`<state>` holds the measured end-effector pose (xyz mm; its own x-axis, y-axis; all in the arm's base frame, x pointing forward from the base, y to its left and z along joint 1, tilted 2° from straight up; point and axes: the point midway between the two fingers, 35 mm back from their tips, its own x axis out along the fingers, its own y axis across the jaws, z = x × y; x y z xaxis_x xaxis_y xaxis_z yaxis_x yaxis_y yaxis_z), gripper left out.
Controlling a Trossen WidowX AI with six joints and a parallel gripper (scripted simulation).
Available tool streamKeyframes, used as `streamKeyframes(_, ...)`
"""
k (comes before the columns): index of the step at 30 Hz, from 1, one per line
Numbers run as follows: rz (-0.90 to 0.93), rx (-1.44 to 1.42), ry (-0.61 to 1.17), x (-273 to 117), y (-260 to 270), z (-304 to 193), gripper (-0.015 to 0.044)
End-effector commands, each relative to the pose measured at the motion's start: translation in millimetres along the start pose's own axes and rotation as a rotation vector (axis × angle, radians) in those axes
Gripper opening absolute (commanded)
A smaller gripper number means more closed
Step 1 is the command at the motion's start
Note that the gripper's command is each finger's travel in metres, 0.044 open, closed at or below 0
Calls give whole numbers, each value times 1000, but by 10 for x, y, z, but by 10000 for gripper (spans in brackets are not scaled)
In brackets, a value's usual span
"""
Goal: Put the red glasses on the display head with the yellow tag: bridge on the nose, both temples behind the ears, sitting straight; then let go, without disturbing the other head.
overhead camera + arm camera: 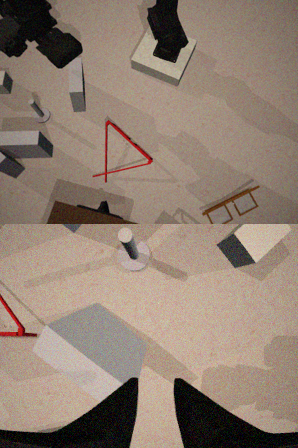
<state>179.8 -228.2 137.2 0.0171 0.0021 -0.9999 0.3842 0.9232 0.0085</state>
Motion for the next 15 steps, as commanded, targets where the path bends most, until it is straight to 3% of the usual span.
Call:
streamKeyframes(1,-2,5,-4,-4,-5,3,200)
streamKeyframes(15,-1,-59,-4,24,77,42,200)
